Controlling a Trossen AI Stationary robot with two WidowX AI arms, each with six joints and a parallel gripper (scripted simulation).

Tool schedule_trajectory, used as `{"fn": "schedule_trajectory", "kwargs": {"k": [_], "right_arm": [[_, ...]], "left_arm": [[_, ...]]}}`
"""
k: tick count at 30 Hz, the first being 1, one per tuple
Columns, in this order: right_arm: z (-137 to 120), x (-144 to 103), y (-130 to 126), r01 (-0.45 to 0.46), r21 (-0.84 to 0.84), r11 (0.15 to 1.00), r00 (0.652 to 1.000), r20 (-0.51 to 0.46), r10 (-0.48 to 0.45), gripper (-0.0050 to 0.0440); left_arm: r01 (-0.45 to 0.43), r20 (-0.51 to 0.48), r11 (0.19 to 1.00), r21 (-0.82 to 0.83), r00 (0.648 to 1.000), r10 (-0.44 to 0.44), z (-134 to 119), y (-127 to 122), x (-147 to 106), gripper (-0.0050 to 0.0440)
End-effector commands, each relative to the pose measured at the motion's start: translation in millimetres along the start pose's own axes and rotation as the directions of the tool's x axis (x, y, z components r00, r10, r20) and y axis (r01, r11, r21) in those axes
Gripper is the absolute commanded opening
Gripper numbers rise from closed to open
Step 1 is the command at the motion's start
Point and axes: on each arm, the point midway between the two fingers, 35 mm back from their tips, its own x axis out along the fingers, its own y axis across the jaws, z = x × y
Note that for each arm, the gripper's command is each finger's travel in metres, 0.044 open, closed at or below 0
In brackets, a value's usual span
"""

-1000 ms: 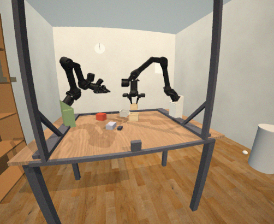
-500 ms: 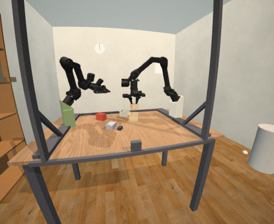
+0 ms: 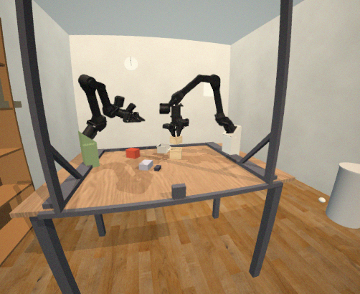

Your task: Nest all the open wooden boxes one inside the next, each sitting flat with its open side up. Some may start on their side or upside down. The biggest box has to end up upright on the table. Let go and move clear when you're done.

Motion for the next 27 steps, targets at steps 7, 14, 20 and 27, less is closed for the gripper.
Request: {"fn": "schedule_trajectory", "kwargs": {"k": [7,14,20,27], "right_arm": [[-2.6,-2.9,-3.3,0.008,-0.279,0.960,1.000,-0.005,-0.010,0.0251],[-2.6,-2.9,-3.3,0.006,-0.502,0.865,1.000,-0.005,-0.010,0.0251],[-2.6,-2.9,-3.3,0.005,-0.624,0.782,1.000,-0.005,-0.010,0.0251],[-2.9,-1.1,-3.6,0.005,-0.623,0.782,1.000,-0.006,-0.011,0.0251]], "left_arm": [[0.001,0.009,1.000,0.029,1.000,-0.002,7.2,0.9,0.9,0.0400],[0.001,0.009,1.000,0.029,1.000,-0.002,7.2,0.9,0.9,0.0400],[0.001,0.009,1.000,0.029,1.000,-0.002,7.2,0.9,0.9,0.0400],[0.001,0.009,1.000,0.029,1.000,-0.002,7.2,0.9,0.9,0.0400]]}}
